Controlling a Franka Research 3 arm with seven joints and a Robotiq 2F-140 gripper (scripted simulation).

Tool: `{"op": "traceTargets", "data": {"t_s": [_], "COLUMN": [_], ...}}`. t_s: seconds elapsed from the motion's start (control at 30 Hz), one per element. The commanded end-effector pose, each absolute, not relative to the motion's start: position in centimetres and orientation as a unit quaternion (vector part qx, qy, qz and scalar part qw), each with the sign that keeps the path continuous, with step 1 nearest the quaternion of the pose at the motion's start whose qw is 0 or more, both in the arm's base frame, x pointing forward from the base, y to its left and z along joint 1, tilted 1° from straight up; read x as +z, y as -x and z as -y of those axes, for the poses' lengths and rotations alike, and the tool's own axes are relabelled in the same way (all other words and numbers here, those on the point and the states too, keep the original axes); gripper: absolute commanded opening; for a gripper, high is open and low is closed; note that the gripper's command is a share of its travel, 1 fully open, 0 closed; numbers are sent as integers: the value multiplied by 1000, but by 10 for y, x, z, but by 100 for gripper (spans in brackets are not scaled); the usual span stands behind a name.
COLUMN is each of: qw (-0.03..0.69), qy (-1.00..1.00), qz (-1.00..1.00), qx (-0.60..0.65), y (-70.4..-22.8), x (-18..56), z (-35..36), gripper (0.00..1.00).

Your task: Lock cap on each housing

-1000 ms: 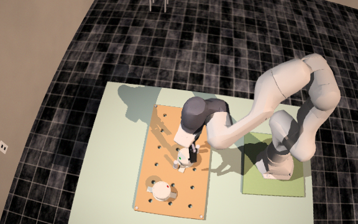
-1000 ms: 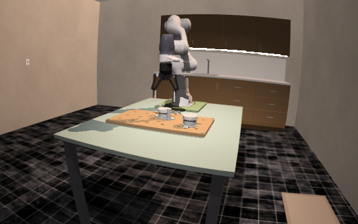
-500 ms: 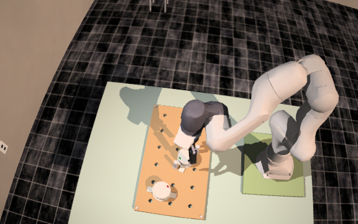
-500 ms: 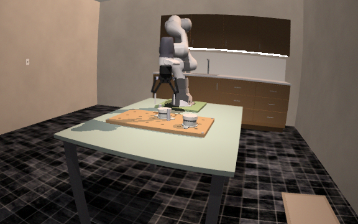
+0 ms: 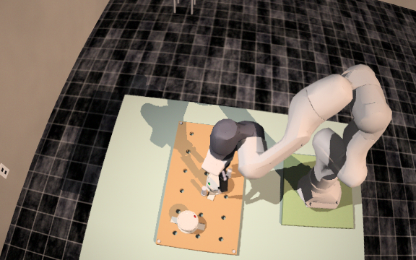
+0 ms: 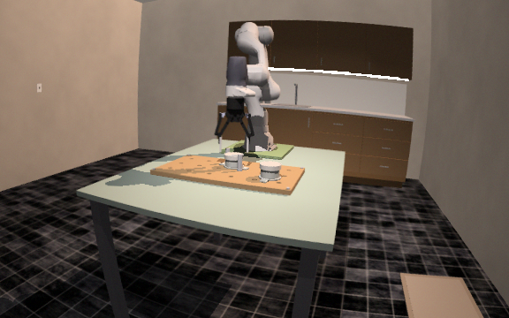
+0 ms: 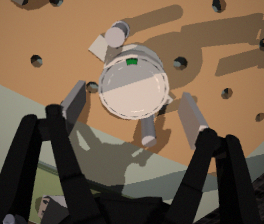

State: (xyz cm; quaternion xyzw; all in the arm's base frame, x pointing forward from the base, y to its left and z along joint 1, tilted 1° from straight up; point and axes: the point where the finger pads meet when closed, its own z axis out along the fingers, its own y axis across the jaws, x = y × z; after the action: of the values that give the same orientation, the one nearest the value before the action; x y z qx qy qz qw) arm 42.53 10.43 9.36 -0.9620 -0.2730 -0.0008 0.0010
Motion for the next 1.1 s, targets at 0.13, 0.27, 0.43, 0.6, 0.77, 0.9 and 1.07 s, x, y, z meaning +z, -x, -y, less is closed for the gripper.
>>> {"op": "traceTargets", "data": {"t_s": [0.13,0.27,0.43,0.6,0.77,0.9,1.07], "qw": [3,3,3,3,3,3,3], "qy": [960,960,960,960,960,960,960], "qz": [279,279,279,279,279,279,279], "qx": [-5,-5,-5,-5,-5,-5,-5], "y": [-428,-428,-428,-428,-428,-428,-428], "x": [86,84,80,78,77,77,76], "z": [-107,-107,-107,-107,-107,-107,-107], "gripper": [78,78,78,78,78,78,78]}}
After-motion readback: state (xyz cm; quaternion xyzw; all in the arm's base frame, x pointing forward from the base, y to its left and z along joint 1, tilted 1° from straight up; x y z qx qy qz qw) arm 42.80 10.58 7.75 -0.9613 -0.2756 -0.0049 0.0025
